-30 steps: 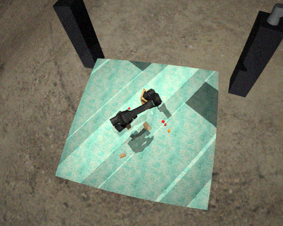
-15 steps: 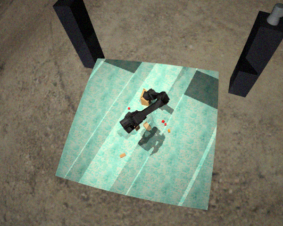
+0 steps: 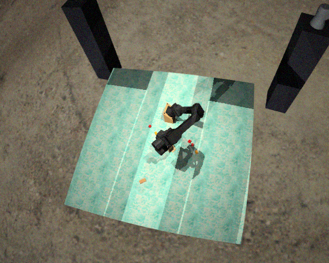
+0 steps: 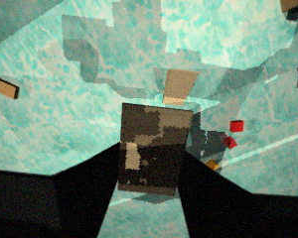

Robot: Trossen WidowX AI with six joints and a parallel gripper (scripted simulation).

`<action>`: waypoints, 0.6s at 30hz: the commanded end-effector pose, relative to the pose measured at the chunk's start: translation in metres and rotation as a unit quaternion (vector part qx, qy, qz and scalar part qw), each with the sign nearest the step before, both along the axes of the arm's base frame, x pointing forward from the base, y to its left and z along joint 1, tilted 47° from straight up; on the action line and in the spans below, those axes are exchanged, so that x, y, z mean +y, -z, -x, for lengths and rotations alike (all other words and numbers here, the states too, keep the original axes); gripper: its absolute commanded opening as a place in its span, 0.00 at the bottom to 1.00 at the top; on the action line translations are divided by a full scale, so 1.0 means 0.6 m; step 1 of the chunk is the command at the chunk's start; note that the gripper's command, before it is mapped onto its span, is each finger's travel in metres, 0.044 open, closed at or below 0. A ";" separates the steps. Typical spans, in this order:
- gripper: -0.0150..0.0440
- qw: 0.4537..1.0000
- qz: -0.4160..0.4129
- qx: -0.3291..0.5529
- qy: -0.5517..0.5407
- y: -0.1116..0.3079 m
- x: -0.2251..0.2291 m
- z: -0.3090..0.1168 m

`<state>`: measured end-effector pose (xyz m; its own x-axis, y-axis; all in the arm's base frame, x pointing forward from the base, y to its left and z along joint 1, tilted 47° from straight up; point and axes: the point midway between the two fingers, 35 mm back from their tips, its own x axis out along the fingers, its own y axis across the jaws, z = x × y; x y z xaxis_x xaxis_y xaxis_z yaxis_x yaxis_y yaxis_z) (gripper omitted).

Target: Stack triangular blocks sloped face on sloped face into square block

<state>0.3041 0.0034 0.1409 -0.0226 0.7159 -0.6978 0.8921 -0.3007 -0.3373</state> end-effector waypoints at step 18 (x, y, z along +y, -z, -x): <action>0.25 1.000 -0.008 0.003 0.000 -0.008 0.073 0.038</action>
